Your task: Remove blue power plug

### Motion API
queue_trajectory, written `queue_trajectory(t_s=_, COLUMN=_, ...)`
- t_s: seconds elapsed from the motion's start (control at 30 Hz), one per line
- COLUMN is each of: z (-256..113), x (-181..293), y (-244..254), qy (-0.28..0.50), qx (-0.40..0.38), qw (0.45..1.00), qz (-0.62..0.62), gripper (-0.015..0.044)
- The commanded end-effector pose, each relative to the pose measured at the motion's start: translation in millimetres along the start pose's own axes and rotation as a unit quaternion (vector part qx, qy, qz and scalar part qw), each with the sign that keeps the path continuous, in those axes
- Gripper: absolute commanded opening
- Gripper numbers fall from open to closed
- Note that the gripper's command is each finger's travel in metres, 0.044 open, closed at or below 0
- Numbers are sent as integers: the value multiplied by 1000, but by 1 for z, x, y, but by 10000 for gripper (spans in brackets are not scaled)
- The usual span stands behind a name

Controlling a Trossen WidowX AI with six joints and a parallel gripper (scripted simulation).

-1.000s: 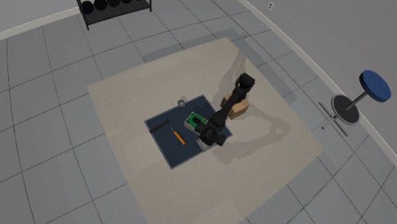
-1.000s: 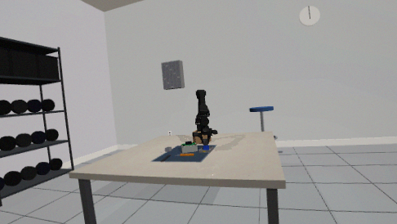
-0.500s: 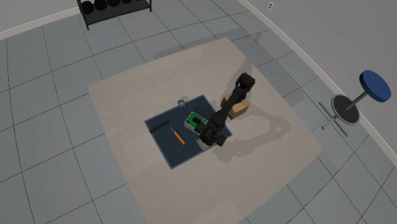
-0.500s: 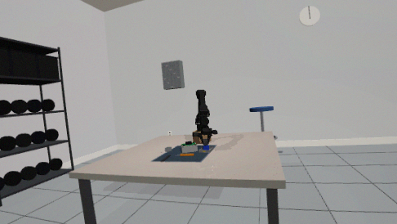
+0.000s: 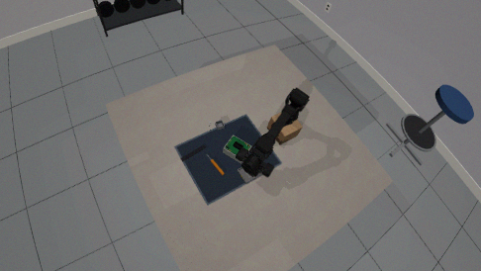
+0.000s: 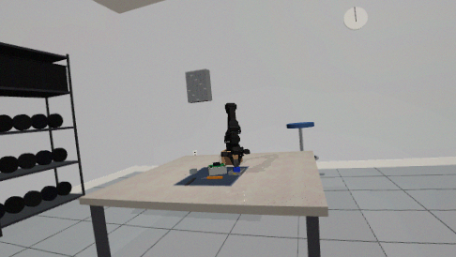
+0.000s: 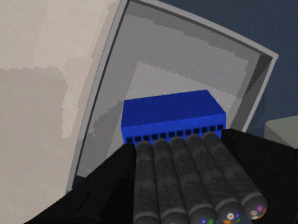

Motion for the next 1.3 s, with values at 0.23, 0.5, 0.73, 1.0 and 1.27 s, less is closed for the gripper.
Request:
queue_trajectory(t_s=0.23, z=1, x=0, y=0, qy=3, qx=0, qw=1000, qz=0, gripper=210)
queue_trajectory(t_s=0.5, z=1, x=0, y=0, qy=3, qx=0, qw=1000, qz=0, gripper=420)
queue_trajectory(t_s=0.73, z=1, x=0, y=0, qy=3, qx=0, qw=1000, qz=0, gripper=440)
queue_trajectory(t_s=1.0, z=1, x=0, y=0, qy=3, qx=0, qw=1000, qz=0, gripper=440)
queue_trajectory(t_s=1.27, z=-38, x=-3, y=0, qy=6, qx=0, qw=1000, qz=1, gripper=440)
Point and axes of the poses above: the point midway between the two fingers, 35 mm back from their tips, its own z axis out along the fingers, its own y axis across the jaws, x = y × z, the point moved 6 cm from there along -z, back along the fingers, and after that the axes turned 13 degrees about z, right-handed, at the moved point
